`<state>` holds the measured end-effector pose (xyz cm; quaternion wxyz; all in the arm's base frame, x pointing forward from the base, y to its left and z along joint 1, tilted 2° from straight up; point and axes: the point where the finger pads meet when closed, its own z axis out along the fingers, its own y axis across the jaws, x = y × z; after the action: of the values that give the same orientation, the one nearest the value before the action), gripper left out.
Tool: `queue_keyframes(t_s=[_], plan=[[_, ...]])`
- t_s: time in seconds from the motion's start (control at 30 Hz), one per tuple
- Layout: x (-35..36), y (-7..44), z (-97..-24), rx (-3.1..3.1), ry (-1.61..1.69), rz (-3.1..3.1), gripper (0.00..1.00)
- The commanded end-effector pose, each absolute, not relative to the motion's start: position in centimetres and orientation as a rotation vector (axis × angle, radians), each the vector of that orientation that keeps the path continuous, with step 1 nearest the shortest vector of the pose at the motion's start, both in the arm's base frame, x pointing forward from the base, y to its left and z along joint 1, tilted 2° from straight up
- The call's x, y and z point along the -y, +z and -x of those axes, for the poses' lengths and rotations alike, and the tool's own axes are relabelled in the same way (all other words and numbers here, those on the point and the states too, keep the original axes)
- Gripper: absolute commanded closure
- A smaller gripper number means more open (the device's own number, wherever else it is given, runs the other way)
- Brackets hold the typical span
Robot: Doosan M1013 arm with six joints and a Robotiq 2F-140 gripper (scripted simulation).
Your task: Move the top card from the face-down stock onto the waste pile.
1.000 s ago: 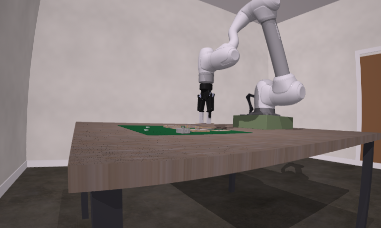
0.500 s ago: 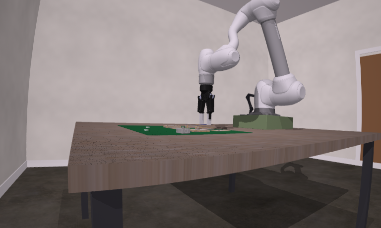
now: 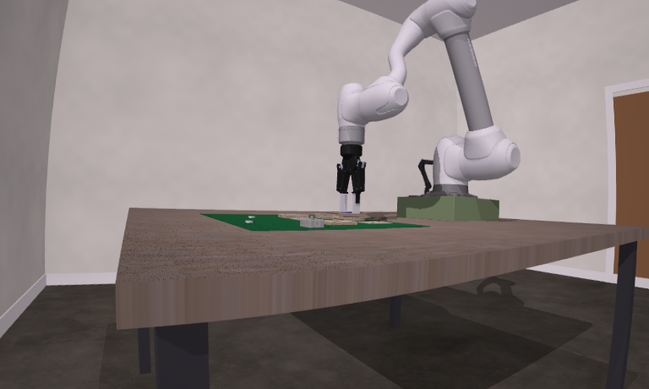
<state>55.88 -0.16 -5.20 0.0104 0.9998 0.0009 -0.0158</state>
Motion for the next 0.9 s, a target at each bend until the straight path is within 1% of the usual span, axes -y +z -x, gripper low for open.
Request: queue_keyframes(t_s=[0.0,0.87], plan=[[-0.01,-5.74,-55.70,0.002,-0.052,-3.123,0.57],[0.04,-6.22,-55.77,0.002,-0.052,-3.123,0.57]])
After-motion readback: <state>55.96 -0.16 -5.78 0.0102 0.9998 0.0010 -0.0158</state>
